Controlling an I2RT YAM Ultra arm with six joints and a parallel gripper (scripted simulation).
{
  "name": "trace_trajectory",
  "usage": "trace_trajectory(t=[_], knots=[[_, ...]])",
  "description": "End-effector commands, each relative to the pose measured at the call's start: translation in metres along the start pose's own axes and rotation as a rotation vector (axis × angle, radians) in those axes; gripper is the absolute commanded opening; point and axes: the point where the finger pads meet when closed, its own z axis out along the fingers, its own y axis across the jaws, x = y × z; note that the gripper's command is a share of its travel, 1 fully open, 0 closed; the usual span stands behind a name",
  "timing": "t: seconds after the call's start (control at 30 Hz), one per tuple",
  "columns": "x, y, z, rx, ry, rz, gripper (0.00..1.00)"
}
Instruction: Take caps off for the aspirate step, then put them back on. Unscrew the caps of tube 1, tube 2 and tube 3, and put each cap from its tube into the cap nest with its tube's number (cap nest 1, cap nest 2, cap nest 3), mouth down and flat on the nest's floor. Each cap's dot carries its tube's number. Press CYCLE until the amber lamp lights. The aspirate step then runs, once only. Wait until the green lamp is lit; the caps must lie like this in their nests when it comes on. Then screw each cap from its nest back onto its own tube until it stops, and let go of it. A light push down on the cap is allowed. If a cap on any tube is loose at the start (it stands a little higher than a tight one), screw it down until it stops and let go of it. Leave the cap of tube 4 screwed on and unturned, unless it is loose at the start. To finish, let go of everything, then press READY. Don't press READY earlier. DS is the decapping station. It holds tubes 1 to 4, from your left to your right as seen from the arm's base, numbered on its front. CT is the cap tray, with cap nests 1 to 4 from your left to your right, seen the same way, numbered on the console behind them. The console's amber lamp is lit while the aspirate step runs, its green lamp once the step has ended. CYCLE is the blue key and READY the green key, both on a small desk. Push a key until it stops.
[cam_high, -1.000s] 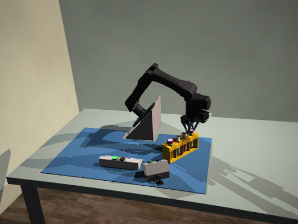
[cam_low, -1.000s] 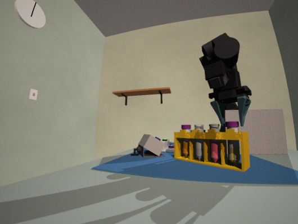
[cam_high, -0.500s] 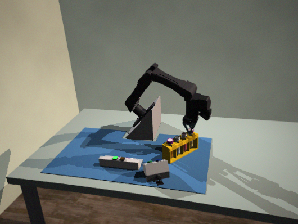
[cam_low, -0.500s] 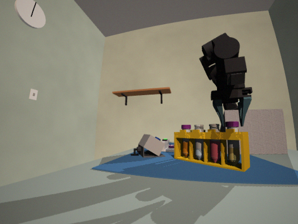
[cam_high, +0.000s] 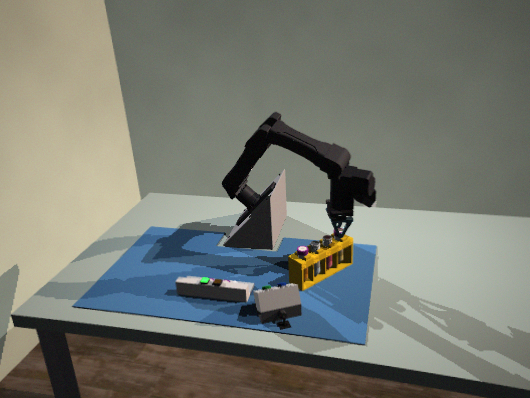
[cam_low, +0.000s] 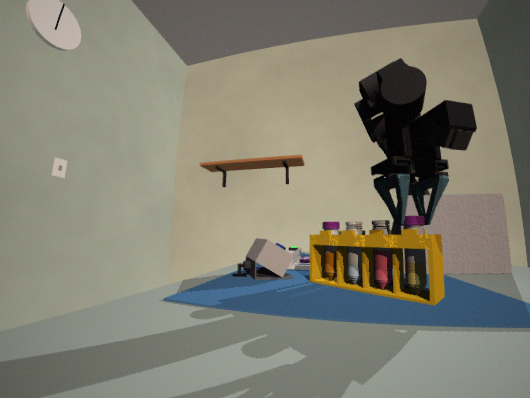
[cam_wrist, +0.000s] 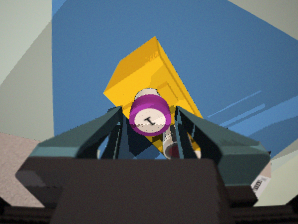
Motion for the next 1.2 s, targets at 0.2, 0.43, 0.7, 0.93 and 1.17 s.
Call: trace_trajectory(t=[0.2, 0.43, 0.7, 0.93, 1.17], knots=[[-0.0036, -0.0045, -0.0074, 0.019, -0.014, -0.361, 0.49], [-0.0037, -0.0046, -0.0074, 0.021, -0.012, -0.641, 0.49], [-0.0033, -0.0041, -0.0073, 0.022, -0.009, -0.921, 0.49], [-0.0028, -0.0035, -0.0073, 0.023, -0.007, -1.099, 0.49], [-0.0025, -0.0033, -0.0075, 0.023, -0.007, -1.099, 0.0]])
